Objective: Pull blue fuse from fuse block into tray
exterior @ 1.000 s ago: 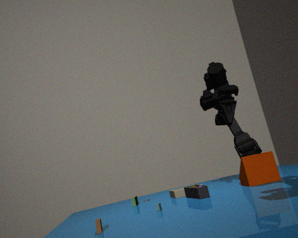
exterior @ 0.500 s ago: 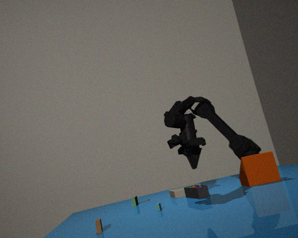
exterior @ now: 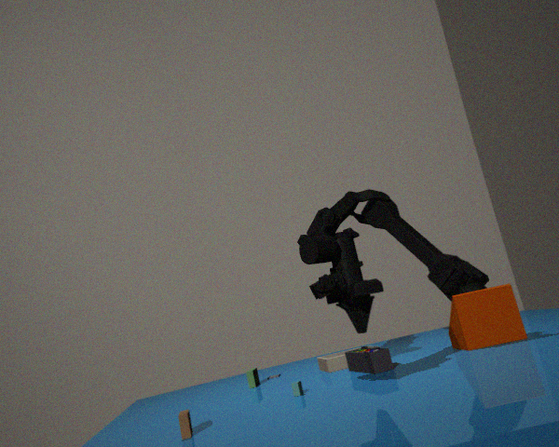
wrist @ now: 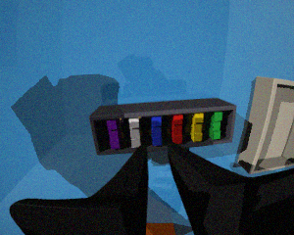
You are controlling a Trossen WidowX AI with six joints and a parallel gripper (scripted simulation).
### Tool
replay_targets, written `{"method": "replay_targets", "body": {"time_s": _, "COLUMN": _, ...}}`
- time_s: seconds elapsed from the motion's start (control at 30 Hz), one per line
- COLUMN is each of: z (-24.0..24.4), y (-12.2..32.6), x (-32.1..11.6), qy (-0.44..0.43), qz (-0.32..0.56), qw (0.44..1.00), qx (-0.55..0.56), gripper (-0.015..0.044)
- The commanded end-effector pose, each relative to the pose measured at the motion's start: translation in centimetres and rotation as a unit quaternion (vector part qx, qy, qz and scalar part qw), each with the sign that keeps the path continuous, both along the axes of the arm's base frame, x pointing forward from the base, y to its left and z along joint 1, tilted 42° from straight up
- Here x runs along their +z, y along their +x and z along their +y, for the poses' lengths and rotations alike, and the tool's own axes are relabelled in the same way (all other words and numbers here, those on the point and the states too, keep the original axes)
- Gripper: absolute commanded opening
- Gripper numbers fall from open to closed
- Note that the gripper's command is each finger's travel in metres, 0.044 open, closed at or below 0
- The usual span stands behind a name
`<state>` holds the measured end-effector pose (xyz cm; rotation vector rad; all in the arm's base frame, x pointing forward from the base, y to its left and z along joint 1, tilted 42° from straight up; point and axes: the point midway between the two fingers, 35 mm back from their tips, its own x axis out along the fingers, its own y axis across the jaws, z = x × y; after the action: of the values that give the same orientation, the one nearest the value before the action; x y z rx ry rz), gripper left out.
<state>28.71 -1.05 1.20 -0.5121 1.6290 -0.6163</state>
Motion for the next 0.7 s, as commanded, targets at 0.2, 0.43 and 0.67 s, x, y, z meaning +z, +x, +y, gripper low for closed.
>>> {"method": "replay_targets", "body": {"time_s": 0.2, "z": -0.8, "y": -0.4, "x": -0.5, "qy": -0.003, "qz": 0.007, "qw": 1.000, "qx": 0.001, "gripper": 0.0074}}
{"method": "replay_targets", "body": {"time_s": 0.43, "z": -1.3, "y": -0.5, "x": -1.0, "qy": -0.003, "qz": 0.007, "qw": 1.000, "qx": 0.001, "gripper": 0.0074}}
{"method": "replay_targets", "body": {"time_s": 0.67, "z": -1.8, "y": -0.6, "x": -1.4, "qy": -0.004, "qz": 0.007, "qw": 1.000, "qx": 0.001, "gripper": 0.0074}}
